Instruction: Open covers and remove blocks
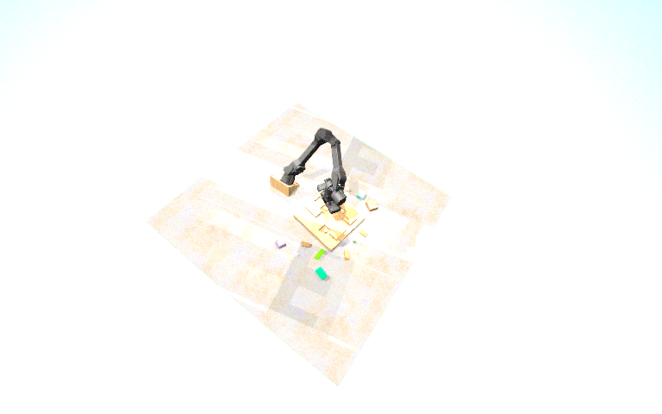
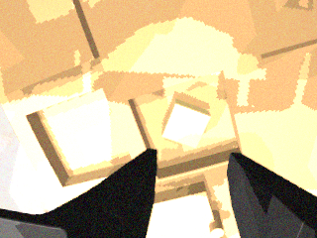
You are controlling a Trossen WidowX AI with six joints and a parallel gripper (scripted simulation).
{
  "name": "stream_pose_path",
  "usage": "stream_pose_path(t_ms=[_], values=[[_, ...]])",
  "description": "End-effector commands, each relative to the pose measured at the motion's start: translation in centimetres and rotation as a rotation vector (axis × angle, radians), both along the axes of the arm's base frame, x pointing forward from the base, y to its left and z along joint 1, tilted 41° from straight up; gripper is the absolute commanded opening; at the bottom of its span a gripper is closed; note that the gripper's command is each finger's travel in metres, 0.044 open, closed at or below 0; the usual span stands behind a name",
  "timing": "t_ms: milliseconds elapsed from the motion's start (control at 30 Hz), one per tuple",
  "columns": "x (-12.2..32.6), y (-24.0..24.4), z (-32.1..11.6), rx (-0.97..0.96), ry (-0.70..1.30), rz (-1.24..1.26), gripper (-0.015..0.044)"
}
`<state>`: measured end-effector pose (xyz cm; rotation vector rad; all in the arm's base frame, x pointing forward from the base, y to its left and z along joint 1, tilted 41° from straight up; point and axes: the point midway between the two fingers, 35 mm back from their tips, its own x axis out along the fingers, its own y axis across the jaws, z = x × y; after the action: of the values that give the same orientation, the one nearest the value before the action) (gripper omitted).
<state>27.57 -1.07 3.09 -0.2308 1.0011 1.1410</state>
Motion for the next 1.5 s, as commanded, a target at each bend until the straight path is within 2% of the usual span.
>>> stream_pose_path(t_ms=[0,1467], values=[[0.02,0.08,-0.06,0.000,-0.046,0.051,0.0144],[0.01,0.34,-0.38,-0.039,-0.479,0.557,0.0144]])
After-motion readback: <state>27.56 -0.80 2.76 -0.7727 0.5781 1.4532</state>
